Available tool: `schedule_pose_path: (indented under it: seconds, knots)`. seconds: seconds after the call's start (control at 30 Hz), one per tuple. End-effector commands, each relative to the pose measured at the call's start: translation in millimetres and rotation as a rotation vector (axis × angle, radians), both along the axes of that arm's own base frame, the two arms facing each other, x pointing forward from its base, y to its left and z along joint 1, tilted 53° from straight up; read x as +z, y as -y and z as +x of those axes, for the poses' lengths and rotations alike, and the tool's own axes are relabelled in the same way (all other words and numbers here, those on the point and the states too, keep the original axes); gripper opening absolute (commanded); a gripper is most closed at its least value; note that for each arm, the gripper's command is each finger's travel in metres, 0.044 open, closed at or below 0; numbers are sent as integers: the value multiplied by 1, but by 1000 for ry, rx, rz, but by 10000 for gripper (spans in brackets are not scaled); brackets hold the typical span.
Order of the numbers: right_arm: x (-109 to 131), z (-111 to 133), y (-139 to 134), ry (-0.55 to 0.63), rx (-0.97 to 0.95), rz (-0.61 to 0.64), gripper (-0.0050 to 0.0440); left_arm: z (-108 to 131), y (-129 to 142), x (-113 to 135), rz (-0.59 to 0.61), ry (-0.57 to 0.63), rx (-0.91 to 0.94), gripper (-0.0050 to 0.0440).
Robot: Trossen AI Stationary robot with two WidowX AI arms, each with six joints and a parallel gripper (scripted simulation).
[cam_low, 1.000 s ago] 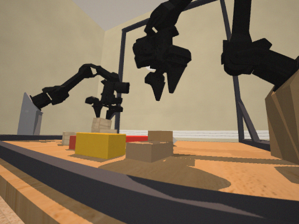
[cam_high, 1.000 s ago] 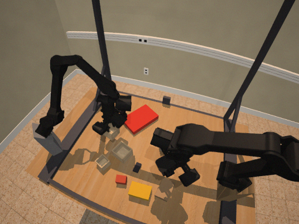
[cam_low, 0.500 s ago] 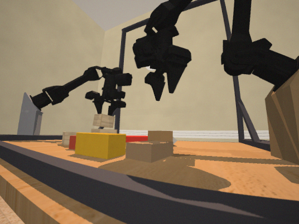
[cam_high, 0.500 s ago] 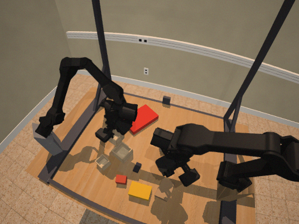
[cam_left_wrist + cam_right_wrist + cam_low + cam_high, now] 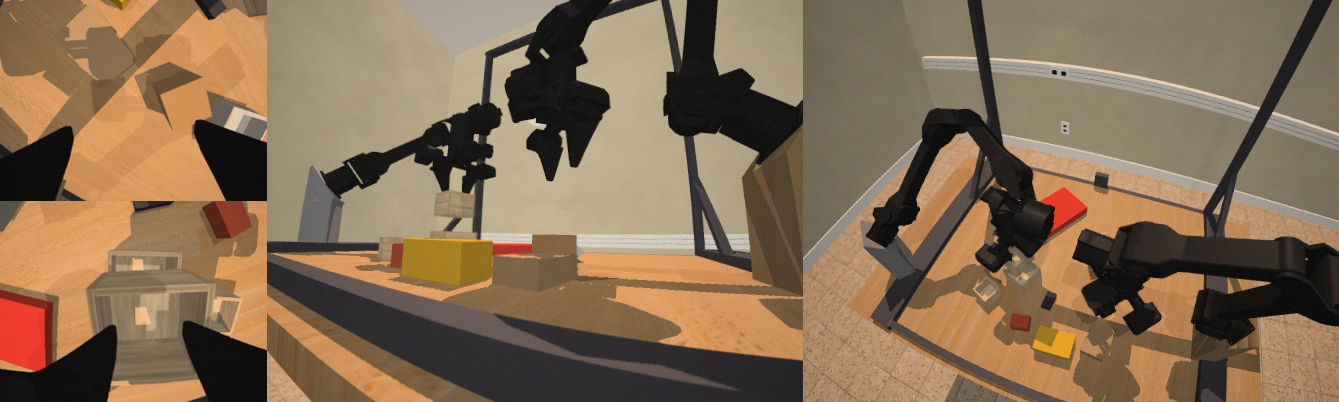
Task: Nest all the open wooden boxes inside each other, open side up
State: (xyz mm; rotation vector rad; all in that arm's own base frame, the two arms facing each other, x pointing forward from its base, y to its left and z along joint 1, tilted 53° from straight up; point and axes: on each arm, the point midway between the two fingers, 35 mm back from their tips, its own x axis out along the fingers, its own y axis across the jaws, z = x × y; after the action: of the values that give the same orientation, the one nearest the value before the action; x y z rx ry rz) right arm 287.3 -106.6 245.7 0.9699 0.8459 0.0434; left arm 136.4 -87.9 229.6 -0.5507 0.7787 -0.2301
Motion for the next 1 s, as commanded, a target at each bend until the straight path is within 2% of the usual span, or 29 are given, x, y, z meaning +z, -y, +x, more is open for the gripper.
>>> schedule_pose_path:
  seconds: [0.0,0.63,0.97]
  knots:
    - [7,1,10,25,3,-3,285,-1,-1,3,-9,12,-3,400]
    - [7,0,9,23,2,-5,285,4,-1,2,-24,7,24,400]
    - [7,0,9,23,2,-5,285,30,10,22,-185,100,62,400]
